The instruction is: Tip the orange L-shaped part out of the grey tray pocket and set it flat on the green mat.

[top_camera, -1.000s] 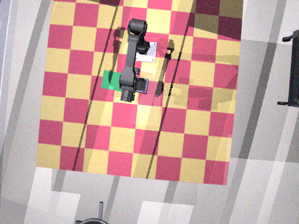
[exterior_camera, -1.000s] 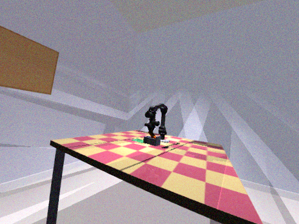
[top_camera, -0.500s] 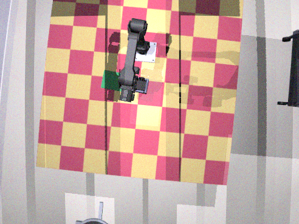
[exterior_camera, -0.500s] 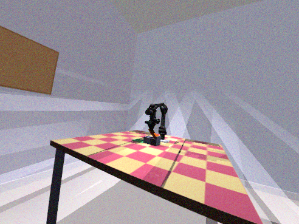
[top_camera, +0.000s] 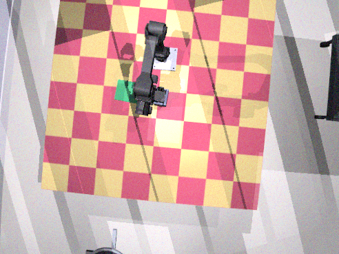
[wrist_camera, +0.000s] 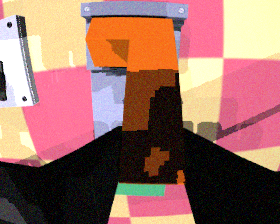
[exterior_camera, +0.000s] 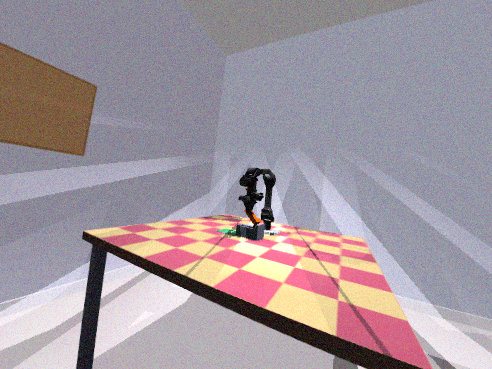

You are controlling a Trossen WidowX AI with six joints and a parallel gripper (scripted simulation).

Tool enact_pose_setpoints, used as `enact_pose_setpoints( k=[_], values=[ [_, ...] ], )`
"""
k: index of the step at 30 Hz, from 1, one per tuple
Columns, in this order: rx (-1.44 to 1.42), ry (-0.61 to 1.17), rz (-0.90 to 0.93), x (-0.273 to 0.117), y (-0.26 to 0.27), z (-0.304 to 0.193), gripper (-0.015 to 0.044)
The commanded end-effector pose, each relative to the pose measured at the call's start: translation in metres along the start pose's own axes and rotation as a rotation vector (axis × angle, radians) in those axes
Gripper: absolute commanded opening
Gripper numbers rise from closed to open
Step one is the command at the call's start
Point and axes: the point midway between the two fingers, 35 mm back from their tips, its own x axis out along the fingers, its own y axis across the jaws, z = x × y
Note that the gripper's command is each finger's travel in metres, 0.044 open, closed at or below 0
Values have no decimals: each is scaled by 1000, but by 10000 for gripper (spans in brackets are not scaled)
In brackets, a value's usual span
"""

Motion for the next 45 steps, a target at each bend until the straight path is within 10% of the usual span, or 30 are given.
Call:
enact_pose_setpoints(
  k=[1,45],
  values=[
    [1,-4,-1,-3,0,1,0],
    [2,12,0,-4,15,-162,0]
  ],
)
